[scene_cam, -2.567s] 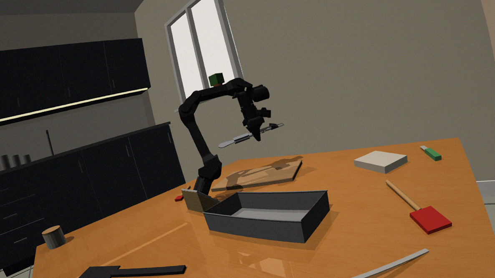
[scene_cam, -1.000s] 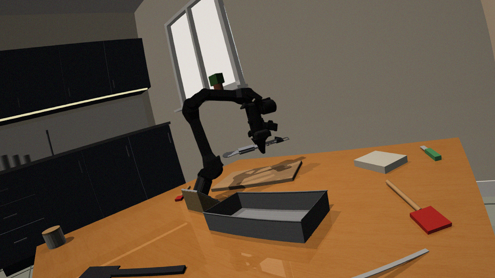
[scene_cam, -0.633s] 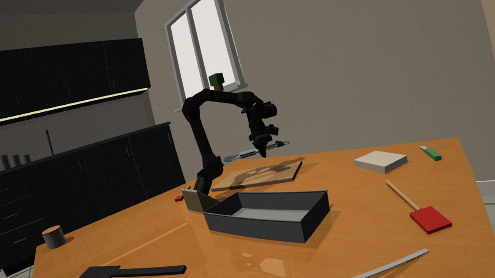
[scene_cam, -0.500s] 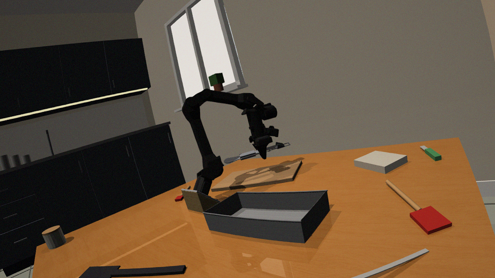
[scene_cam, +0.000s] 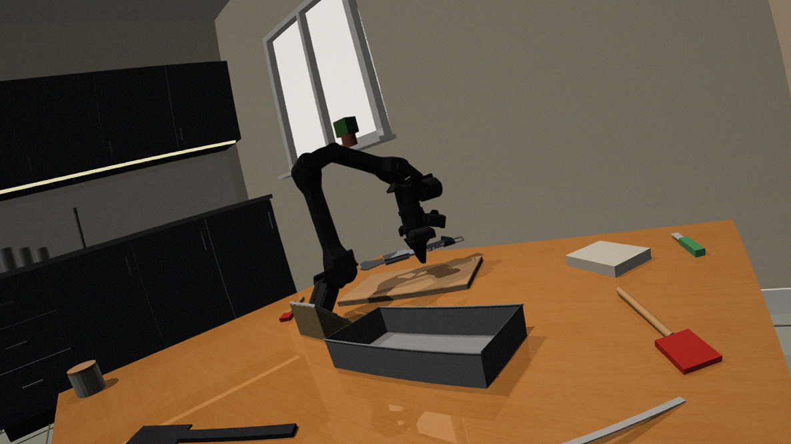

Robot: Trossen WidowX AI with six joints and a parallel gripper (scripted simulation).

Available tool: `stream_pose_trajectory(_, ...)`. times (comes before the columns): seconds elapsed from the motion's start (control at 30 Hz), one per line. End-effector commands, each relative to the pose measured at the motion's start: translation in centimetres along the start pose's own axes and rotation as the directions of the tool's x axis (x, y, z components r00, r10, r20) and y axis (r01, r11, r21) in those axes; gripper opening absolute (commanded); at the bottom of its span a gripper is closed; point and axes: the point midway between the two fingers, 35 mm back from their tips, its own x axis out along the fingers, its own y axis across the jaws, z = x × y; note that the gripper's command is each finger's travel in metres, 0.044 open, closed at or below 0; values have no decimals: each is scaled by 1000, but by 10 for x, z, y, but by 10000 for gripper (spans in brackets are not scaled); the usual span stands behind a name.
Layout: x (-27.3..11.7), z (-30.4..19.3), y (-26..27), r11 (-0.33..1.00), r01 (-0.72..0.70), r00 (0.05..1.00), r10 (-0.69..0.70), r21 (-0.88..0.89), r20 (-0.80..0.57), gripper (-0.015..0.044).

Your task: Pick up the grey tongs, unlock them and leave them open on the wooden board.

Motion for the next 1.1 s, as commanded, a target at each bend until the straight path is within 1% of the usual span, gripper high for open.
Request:
stream_pose_trajectory(0.0,5,-1,0,1000,4,1000,-4,6,2,-150)
stream_pose_trajectory(0.27,11,-2,1,1000,2,1000,-2,7,3,-150)
stream_pose_trajectory(1.0,10,-3,1,1000,-3,1000,3,2,0,428)
stream_pose_trajectory(1.03,10,-3,1,1000,-3,1000,3,2,0,440)
stream_pose_trajectory(1.07,10,-3,1,1000,-3,1000,3,2,0,440)
